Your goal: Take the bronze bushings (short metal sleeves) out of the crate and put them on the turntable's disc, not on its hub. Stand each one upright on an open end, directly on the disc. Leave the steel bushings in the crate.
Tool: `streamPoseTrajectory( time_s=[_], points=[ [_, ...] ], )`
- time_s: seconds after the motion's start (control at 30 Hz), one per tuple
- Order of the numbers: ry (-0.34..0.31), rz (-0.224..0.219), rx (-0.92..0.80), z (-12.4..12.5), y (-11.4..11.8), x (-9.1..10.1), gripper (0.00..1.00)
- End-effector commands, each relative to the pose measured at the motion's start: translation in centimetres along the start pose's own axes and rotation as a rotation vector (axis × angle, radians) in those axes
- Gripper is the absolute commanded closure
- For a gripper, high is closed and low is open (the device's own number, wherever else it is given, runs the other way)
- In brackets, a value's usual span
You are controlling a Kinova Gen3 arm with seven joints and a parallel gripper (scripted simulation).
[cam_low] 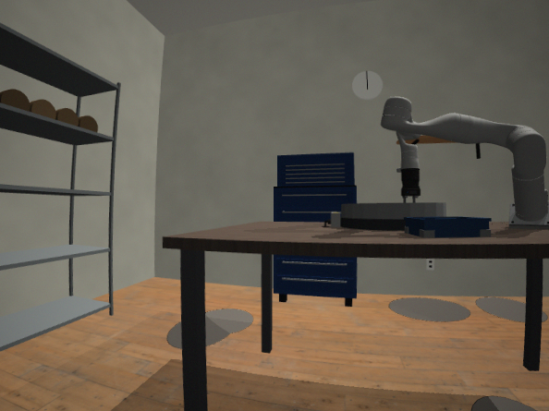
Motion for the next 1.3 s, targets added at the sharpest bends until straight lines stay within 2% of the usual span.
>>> streamPoseTrajectory(
  time_s=[0.0,1.27],
  points=[
    [0.007,0.002,0.006,0.19,-0.06,-0.12,1.00],
    [0.007,0.002,0.006,0.15,0.01,-0.66,1.00]
  ],
)
Point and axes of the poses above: the point where the finger pads meet when closed, its own x axis back along the fingers, its own y axis across the jaws, z = x × y, the point moved 2 cm from there along x, back along the fingers, and after that the axes turned 1 degree about x, right-handed, at the moved point
